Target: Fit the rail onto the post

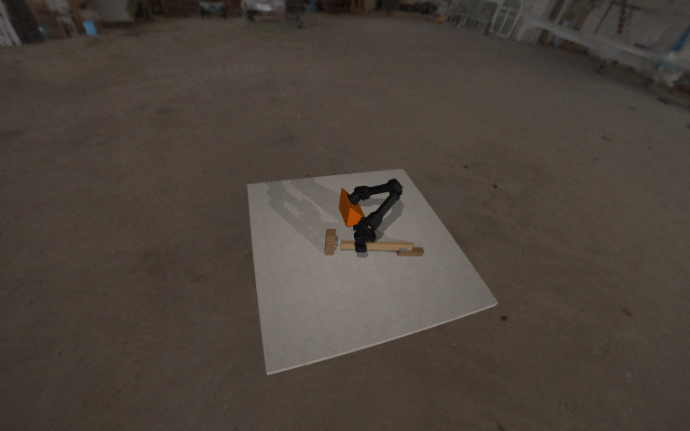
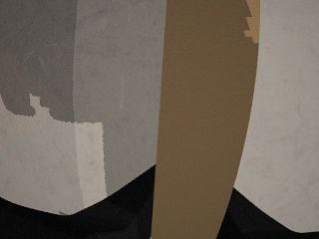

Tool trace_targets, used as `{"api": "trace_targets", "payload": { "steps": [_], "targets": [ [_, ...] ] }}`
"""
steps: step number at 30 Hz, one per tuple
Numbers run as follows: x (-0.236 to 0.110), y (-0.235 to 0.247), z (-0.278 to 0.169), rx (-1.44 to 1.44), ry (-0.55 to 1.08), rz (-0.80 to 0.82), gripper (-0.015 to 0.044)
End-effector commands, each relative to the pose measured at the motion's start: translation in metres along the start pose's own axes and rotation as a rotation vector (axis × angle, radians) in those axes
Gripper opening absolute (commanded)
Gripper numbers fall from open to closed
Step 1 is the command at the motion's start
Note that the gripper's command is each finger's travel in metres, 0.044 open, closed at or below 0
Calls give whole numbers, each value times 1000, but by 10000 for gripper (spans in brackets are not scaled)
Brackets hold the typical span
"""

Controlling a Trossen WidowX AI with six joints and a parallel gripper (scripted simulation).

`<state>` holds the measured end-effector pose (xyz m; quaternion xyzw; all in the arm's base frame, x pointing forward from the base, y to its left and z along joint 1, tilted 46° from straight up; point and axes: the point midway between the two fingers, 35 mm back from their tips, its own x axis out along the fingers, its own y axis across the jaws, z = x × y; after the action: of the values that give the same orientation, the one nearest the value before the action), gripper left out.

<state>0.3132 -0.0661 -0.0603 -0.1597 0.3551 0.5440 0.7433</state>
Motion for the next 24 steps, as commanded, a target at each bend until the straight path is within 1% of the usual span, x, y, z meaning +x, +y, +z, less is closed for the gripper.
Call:
{"api": "trace_targets", "payload": {
  "steps": [1,24],
  "targets": [
    [-1,-1,-2,-2,2,-4,0],
    [-2,-1,-9,-2,3,-4,0]
  ]
}}
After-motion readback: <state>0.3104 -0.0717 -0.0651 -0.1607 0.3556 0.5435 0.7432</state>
